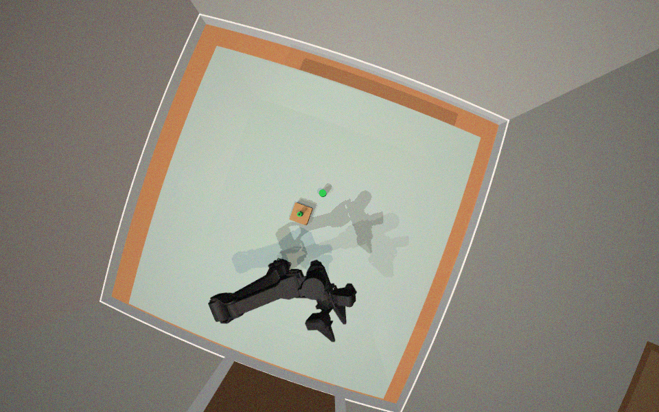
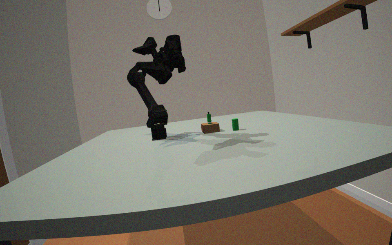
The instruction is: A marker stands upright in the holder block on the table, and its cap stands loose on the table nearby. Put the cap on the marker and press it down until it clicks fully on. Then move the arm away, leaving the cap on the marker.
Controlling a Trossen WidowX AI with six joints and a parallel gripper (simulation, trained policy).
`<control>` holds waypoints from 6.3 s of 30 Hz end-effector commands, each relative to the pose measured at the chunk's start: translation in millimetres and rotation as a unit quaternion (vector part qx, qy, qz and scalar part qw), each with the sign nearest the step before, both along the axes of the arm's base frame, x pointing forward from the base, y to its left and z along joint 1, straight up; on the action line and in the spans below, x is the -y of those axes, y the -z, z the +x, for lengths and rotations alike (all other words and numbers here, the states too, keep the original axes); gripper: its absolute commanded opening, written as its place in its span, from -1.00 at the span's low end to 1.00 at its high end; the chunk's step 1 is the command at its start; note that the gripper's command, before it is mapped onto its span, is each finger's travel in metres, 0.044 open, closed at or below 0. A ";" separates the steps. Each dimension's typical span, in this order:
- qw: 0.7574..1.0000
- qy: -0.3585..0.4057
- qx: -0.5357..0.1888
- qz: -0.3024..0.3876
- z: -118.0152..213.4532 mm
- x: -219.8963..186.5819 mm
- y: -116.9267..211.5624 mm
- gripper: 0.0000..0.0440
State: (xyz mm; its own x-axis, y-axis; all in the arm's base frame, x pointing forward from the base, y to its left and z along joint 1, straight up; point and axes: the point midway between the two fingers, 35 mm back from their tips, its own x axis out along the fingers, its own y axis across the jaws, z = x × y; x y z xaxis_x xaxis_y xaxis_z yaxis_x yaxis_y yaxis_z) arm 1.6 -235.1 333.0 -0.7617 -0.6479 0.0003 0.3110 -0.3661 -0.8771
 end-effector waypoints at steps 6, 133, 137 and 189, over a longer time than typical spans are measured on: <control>1.000 -0.022 -0.004 0.005 8.5 5.3 2.0 0.13; 0.886 -0.361 0.118 0.266 259.9 24.8 90.7 0.45; 0.881 -0.363 0.127 0.277 267.3 20.8 97.1 0.45; 0.818 -0.327 0.242 0.406 344.0 -50.9 170.0 0.44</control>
State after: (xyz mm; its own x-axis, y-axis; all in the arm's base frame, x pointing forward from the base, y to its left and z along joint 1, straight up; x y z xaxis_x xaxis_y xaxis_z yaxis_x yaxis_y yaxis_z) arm 340.6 -188.5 166.8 -0.0358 -0.5701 -0.8208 0.5847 0.6541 -0.4799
